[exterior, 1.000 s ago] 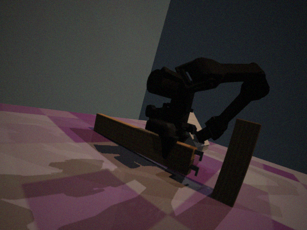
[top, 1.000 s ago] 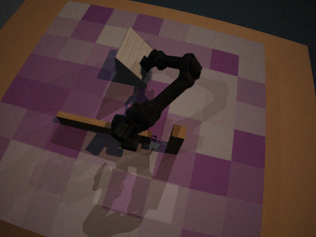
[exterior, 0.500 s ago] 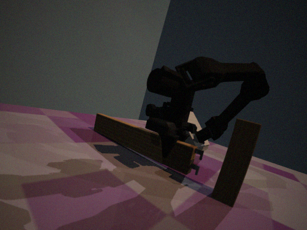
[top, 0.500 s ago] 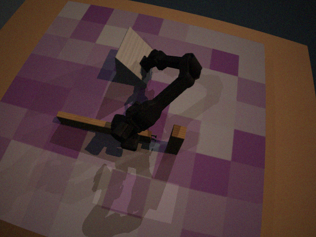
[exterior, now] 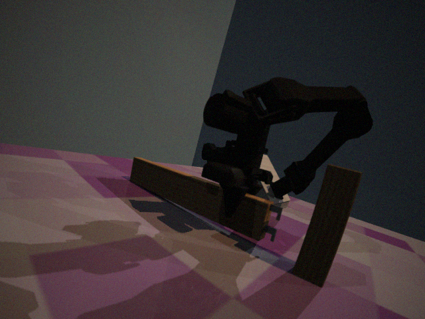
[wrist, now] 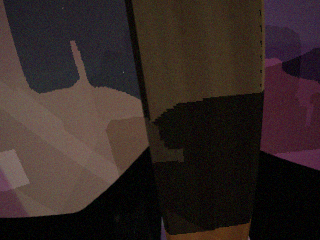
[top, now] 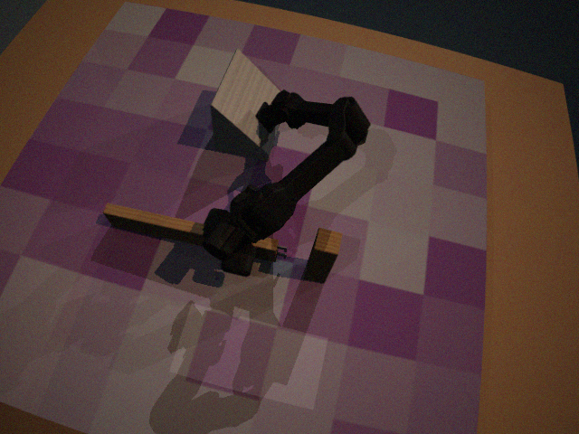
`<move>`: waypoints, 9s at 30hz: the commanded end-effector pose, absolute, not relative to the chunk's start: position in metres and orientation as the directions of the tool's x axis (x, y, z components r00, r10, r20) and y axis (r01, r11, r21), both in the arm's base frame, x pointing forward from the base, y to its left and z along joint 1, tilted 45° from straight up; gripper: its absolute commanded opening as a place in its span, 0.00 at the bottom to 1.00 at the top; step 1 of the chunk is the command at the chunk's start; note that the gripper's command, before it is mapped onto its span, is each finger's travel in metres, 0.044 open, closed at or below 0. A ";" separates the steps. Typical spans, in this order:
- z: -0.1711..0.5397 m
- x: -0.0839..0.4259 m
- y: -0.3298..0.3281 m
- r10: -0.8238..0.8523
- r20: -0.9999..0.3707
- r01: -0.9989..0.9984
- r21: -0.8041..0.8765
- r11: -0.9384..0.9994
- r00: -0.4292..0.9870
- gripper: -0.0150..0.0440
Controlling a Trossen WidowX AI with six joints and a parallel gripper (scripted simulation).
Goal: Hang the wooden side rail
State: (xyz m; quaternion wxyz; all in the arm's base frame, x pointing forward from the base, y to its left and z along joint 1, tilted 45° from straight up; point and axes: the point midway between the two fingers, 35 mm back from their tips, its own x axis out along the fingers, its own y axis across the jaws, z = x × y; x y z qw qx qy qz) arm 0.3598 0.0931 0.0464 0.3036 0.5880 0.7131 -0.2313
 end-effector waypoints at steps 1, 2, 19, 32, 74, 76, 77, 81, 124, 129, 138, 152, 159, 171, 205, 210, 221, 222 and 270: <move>0.051 0.363 0.087 0.695 -0.711 0.981 0.040 0.192 -0.107 0.25; 0.051 0.363 0.087 0.695 -0.711 0.981 0.040 0.192 -0.107 0.25; 0.053 0.363 0.085 0.695 -0.711 0.981 0.040 0.192 -0.107 0.25; 0.055 0.364 0.084 0.695 -0.711 0.981 0.040 0.192 -0.107 0.25; 0.060 0.364 0.079 0.695 -0.711 0.981 0.040 0.192 -0.107 0.25; 0.060 0.364 0.079 0.695 -0.711 0.981 0.040 0.192 -0.107 0.25; 0.060 0.364 0.078 0.695 -0.711 0.981 0.040 0.192 -0.107 0.25; 0.060 0.365 0.079 0.695 -0.711 0.981 0.040 0.192 -0.107 0.25; 0.062 0.368 0.085 0.695 -0.711 0.981 0.041 0.192 -0.106 0.25; 0.062 0.369 0.085 0.695 -0.711 0.981 0.041 0.192 -0.106 0.25; 0.063 0.369 0.085 0.695 -0.711 0.981 0.041 0.192 -0.106 0.25; 0.063 0.368 0.087 0.695 -0.711 0.981 0.041 0.192 -0.106 0.25; 0.064 0.367 0.087 0.695 -0.711 0.981 0.040 0.192 -0.106 0.25; 0.066 0.366 0.087 0.695 -0.711 0.981 0.040 0.192 -0.107 0.25; 0.069 0.367 0.089 0.695 -0.711 0.981 0.040 0.192 -0.106 0.25; 0.070 0.367 0.089 0.695 -0.711 0.981 0.040 0.192 -0.106 0.25; 0.071 0.368 0.091 0.695 -0.711 0.981 0.041 0.192 -0.106 0.25; 0.071 0.368 0.091 0.695 -0.711 0.981 0.041 0.192 -0.106 0.25; 0.074 0.366 0.094 0.696 -0.711 0.981 0.040 0.192 -0.107 0.25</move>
